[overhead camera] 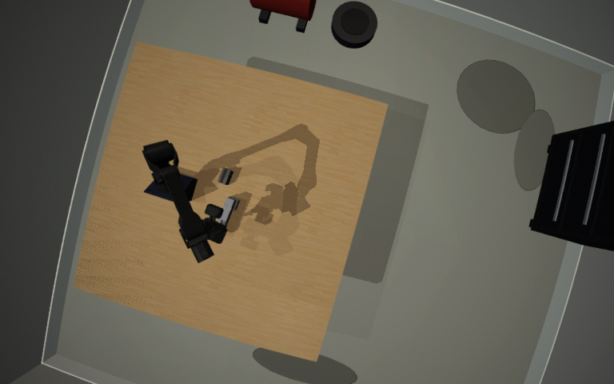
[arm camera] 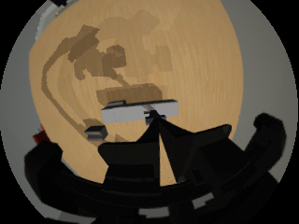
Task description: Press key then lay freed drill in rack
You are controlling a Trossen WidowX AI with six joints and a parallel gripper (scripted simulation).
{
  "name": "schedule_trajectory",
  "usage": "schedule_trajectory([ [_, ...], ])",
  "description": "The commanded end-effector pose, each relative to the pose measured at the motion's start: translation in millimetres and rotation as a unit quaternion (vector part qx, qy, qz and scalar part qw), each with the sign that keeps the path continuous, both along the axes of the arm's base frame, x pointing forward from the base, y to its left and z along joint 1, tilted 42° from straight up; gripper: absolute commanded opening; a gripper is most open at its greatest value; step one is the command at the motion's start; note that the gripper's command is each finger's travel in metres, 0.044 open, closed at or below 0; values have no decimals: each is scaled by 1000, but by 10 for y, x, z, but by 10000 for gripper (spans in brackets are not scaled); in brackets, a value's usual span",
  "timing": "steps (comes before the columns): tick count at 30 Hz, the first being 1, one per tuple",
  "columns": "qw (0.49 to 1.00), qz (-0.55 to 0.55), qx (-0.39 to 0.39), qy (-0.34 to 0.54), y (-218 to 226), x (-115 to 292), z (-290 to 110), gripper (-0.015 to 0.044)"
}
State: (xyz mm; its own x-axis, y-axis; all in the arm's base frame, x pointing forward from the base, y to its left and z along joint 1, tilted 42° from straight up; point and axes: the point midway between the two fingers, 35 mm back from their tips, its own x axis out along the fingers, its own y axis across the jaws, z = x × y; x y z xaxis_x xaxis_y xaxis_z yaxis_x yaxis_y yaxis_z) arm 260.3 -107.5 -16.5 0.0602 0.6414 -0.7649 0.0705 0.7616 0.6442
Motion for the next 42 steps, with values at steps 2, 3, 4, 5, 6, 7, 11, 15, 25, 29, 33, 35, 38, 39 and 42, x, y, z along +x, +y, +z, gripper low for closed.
schedule_trajectory([
  [2,1000,12,13,19,154,-64,-136,0],
  [3,1000,12,13,19,156,-65,-139,0],
  [4,1000,12,13,19,159,-65,-141,0],
  [5,1000,12,13,19,161,-65,-142,0],
  [6,1000,12,13,19,163,-65,-144,0],
  [7,1000,12,13,19,165,-65,-147,0],
  [11,1000,12,13,19,177,-66,-157,0],
  [15,1000,12,13,19,188,-66,-167,0],
  [25,1000,12,13,19,217,-66,-191,0],
  [29,1000,12,13,19,226,-66,-198,0],
  [33,1000,12,13,19,237,-65,-206,0],
  [35,1000,12,13,19,243,-64,-211,0],
  [38,1000,12,13,19,253,-63,-219,0],
  [39,1000,12,13,19,254,-63,-220,0],
  [42,1000,11,13,19,165,-39,-142,79],
])
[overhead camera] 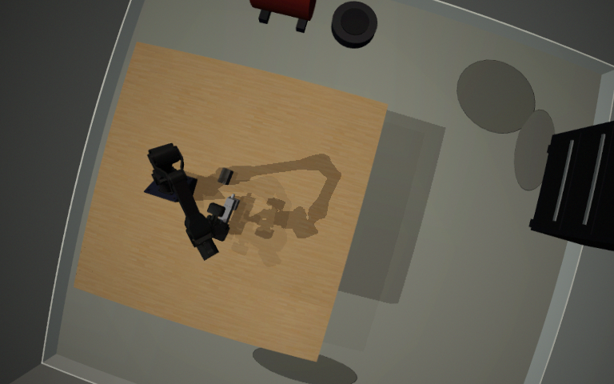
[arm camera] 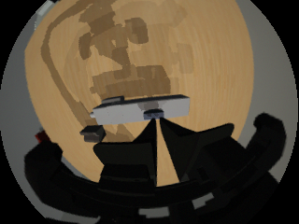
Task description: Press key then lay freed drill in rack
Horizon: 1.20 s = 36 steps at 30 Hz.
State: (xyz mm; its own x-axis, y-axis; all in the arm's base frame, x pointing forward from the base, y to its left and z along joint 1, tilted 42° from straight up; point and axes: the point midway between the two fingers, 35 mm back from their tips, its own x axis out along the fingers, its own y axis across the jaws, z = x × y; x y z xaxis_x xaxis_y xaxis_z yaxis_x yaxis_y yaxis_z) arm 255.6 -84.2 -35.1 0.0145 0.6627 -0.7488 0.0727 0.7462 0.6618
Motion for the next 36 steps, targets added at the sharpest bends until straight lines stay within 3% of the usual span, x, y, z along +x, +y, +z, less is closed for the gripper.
schedule_trajectory([
  [1,1000,-3,-1,1,-122,20,93,105],
  [6,1000,-3,-2,2,-469,50,452,236],
  [10,1000,-3,-2,2,-522,47,514,341],
  [14,988,111,-14,-103,-121,190,541,440],
  [18,914,304,-21,-269,514,290,680,440],
  [24,718,519,-8,-464,1336,178,849,440],
  [36,709,525,-7,-470,1366,169,855,440],
])
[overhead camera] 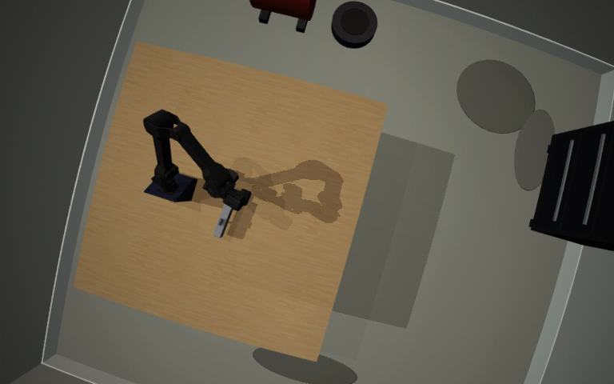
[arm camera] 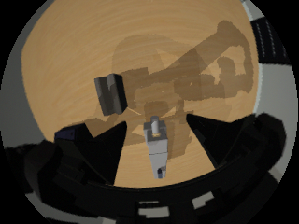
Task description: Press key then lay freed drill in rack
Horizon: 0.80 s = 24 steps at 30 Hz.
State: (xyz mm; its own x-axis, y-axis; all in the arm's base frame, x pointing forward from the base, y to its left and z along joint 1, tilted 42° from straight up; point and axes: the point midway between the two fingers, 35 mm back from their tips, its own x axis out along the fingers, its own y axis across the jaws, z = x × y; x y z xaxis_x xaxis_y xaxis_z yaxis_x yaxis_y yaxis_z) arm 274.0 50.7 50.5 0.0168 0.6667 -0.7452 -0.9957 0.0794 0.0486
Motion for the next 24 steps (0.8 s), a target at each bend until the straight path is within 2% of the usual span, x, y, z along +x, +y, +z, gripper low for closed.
schedule_trajectory([
  [1,1000,5,2,-4,17,-16,-1,440],
  [24,1000,5,2,-4,141,-7,-256,440],
])
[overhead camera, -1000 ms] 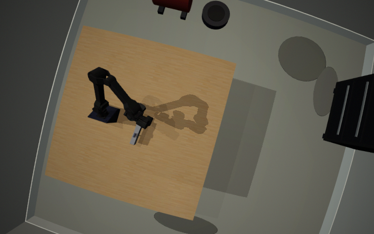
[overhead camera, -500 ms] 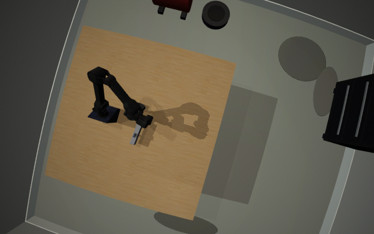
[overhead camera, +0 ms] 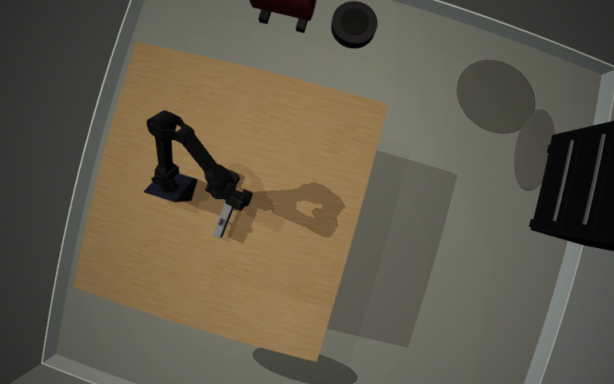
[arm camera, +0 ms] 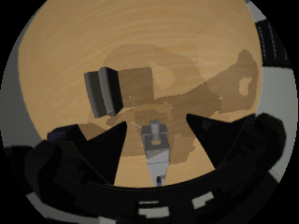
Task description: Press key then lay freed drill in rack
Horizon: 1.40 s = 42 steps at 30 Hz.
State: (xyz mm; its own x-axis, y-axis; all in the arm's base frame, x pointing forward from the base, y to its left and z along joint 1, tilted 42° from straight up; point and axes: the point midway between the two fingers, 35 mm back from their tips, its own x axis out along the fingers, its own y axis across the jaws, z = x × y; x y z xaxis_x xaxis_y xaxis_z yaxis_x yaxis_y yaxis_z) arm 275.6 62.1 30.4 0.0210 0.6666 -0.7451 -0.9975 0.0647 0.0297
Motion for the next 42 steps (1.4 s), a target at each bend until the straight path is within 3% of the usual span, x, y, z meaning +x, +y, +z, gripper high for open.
schedule_trajectory([
  [1,1000,-2,2,5,34,-23,-69,440],
  [18,1000,-2,3,5,142,-41,-270,440],
  [33,1000,0,1,1,129,-19,-243,46],
  [42,1000,0,1,2,135,-21,-238,0],
])
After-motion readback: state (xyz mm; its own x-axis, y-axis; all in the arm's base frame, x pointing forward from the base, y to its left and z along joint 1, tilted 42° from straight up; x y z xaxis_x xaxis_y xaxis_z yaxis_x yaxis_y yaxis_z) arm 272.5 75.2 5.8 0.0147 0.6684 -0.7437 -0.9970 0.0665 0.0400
